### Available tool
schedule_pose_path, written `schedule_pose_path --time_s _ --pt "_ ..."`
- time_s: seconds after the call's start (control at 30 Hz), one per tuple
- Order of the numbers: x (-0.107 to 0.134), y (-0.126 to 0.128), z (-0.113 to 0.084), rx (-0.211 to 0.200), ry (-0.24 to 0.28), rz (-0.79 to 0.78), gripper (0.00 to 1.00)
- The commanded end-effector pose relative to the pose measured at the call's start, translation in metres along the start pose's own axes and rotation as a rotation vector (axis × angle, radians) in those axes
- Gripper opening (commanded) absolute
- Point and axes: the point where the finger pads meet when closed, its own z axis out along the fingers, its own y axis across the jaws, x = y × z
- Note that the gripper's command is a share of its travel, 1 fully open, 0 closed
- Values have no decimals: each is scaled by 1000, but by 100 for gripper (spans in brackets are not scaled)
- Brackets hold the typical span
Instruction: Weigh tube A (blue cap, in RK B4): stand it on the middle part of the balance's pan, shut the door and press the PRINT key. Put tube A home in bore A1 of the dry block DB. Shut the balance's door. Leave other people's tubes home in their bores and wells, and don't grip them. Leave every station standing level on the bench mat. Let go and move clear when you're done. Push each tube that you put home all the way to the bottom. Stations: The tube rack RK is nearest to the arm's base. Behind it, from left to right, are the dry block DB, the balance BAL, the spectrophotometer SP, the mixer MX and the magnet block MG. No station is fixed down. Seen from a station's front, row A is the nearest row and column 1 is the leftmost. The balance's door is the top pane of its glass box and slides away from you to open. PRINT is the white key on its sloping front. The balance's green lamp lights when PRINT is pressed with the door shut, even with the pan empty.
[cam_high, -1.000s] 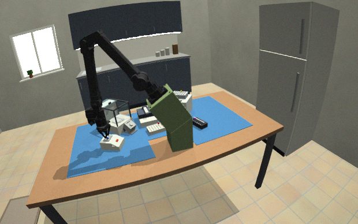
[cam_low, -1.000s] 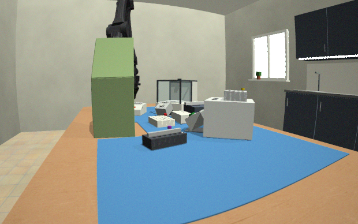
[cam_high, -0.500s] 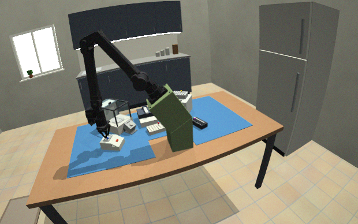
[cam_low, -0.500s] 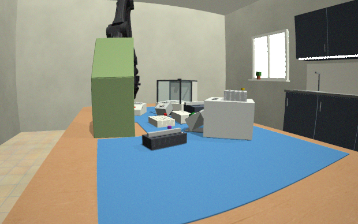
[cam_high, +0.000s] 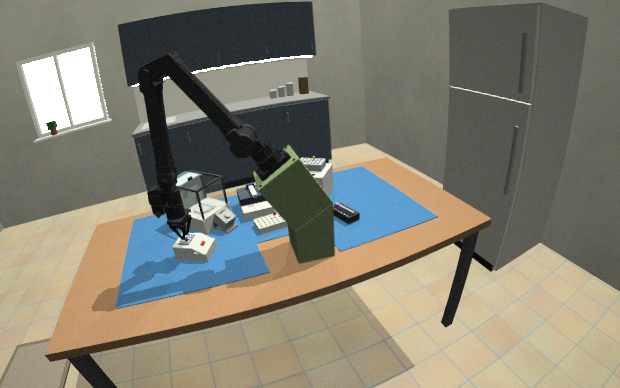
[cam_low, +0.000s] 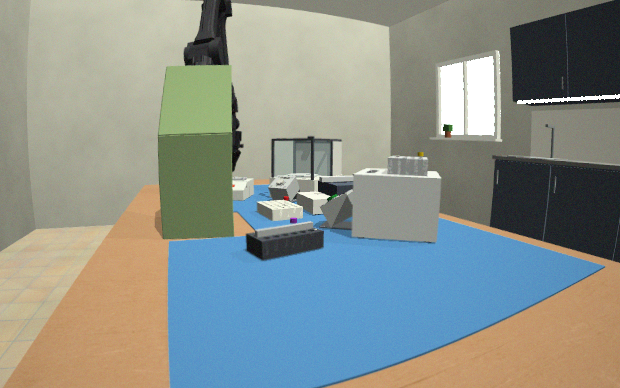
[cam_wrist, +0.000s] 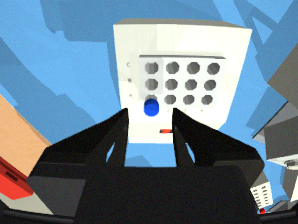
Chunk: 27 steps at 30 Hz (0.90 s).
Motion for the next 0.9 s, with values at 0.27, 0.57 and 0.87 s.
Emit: schedule_pose_path --time_s 0.27,0.57,0.87 --pt "-1 4 -15 -2 -2 -2 36" --pt "-2 -1 -30 2 -4 0 36" --pt "-1 -2 -42 2 -4 -1 36"
